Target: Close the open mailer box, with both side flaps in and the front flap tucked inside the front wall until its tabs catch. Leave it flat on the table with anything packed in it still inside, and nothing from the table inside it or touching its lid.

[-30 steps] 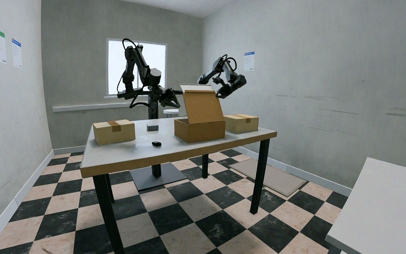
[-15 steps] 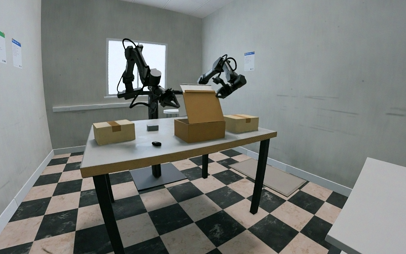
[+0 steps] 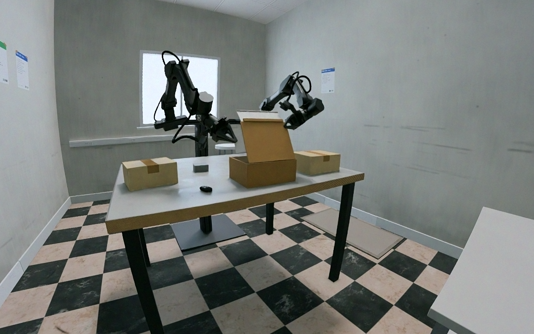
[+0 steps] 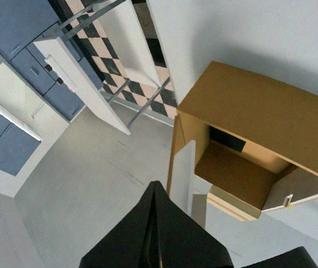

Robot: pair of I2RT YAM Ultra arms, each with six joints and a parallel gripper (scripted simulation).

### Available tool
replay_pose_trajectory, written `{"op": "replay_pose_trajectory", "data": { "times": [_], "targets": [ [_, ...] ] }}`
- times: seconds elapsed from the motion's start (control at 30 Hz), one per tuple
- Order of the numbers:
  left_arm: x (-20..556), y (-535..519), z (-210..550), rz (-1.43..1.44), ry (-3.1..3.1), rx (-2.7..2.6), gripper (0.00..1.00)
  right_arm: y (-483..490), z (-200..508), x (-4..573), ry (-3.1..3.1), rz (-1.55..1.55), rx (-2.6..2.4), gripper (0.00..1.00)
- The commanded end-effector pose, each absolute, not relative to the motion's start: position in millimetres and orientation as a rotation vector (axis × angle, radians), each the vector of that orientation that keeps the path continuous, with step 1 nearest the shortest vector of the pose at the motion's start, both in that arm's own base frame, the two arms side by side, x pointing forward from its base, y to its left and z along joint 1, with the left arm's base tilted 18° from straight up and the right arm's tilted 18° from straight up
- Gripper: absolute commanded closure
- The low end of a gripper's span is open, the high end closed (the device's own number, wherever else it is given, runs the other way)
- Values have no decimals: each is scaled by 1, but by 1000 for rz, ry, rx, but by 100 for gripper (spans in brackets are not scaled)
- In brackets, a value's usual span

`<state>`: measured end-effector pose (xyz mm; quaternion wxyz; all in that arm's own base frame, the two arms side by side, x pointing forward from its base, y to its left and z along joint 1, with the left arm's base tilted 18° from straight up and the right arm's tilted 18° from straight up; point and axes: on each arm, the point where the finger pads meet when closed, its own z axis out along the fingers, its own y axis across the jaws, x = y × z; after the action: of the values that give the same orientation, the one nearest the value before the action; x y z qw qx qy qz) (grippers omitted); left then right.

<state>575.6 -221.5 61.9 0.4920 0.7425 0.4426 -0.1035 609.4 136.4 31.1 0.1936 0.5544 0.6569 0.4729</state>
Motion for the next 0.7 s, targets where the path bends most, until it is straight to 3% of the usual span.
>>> {"op": "replay_pose_trajectory", "data": {
  "times": [0.0,0.67],
  "targets": [
    [577,-238,80,-256,1025,1796,99,151,65,608,1810,1377,1484,99],
    [577,-238,80,-256,1025,1796,99,161,43,596,1837,1374,1498,99]
  ]
}}
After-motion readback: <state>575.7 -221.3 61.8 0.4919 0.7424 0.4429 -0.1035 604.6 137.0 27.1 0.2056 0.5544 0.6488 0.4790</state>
